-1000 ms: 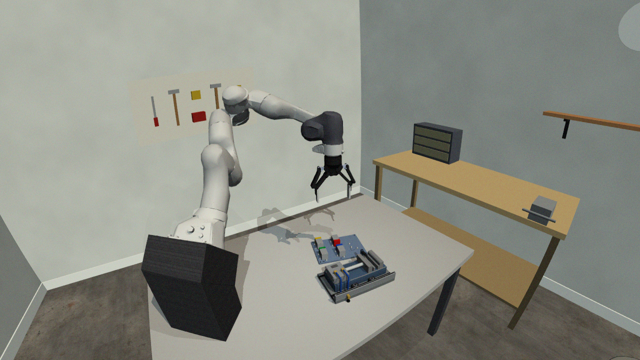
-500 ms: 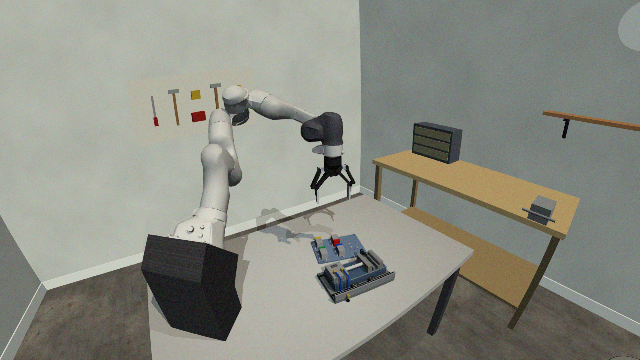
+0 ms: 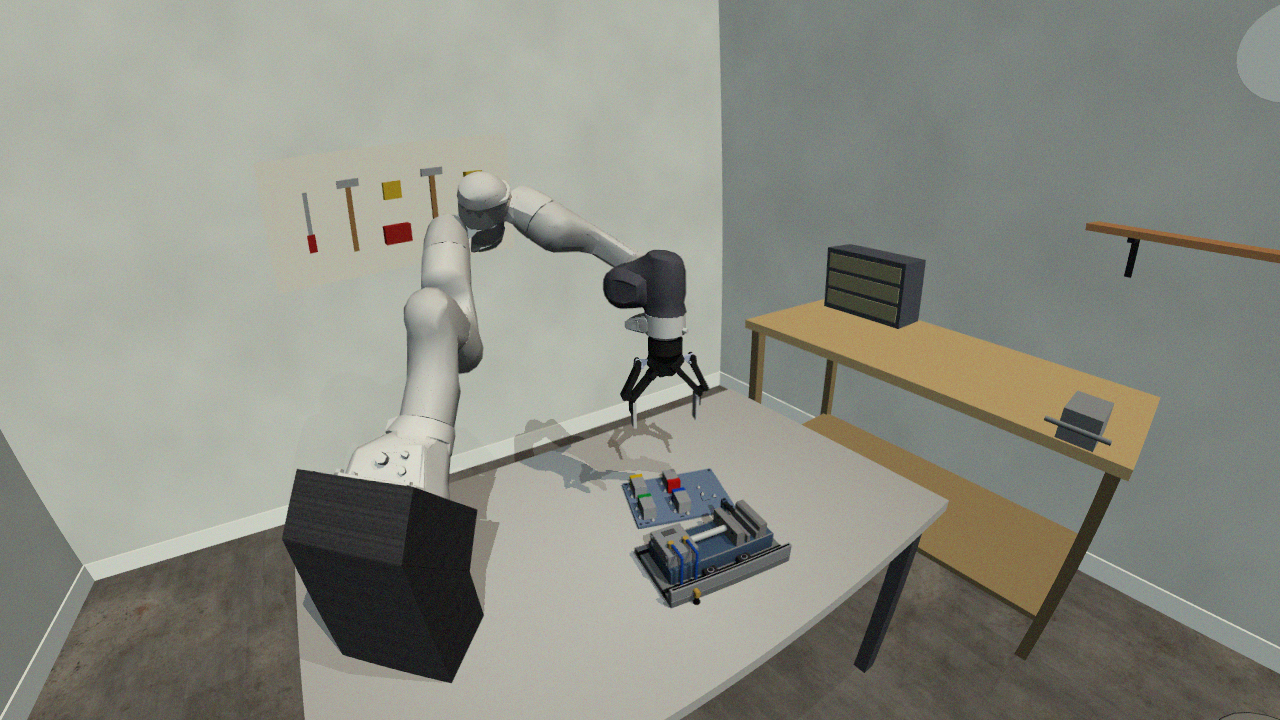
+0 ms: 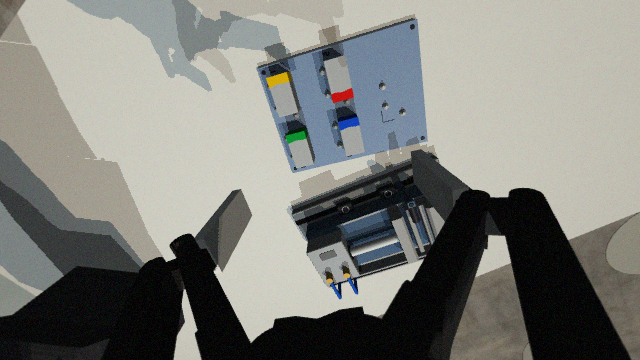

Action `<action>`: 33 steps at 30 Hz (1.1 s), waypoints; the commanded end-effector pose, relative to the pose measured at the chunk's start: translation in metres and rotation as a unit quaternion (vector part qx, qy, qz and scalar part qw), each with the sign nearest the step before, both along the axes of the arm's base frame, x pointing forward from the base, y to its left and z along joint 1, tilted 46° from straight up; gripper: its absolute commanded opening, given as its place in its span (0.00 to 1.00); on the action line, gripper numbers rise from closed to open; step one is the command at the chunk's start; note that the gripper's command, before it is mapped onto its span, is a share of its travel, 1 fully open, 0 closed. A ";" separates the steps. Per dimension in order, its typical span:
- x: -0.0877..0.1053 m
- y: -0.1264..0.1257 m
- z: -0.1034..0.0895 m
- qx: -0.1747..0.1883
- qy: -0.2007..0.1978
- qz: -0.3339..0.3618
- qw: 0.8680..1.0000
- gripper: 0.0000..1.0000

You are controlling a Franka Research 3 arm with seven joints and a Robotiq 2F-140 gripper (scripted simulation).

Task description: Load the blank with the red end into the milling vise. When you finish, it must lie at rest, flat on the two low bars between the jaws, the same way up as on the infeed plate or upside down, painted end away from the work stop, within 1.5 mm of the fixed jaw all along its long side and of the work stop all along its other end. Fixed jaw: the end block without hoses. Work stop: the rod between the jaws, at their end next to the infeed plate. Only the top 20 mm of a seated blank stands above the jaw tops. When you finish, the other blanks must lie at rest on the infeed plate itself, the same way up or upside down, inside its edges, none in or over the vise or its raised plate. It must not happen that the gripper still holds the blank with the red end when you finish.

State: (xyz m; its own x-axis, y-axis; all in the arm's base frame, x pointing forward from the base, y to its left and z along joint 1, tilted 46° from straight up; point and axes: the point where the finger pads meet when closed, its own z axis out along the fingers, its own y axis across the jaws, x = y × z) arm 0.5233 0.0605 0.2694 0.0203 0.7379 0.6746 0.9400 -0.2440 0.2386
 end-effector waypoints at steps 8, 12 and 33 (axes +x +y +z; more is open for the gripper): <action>0.002 -0.024 -0.021 -0.004 -0.007 0.001 1.000 1.00; 0.002 -0.024 -0.021 -0.004 -0.007 0.001 1.000 1.00; 0.003 -0.021 -0.018 -0.004 -0.007 0.001 1.000 1.00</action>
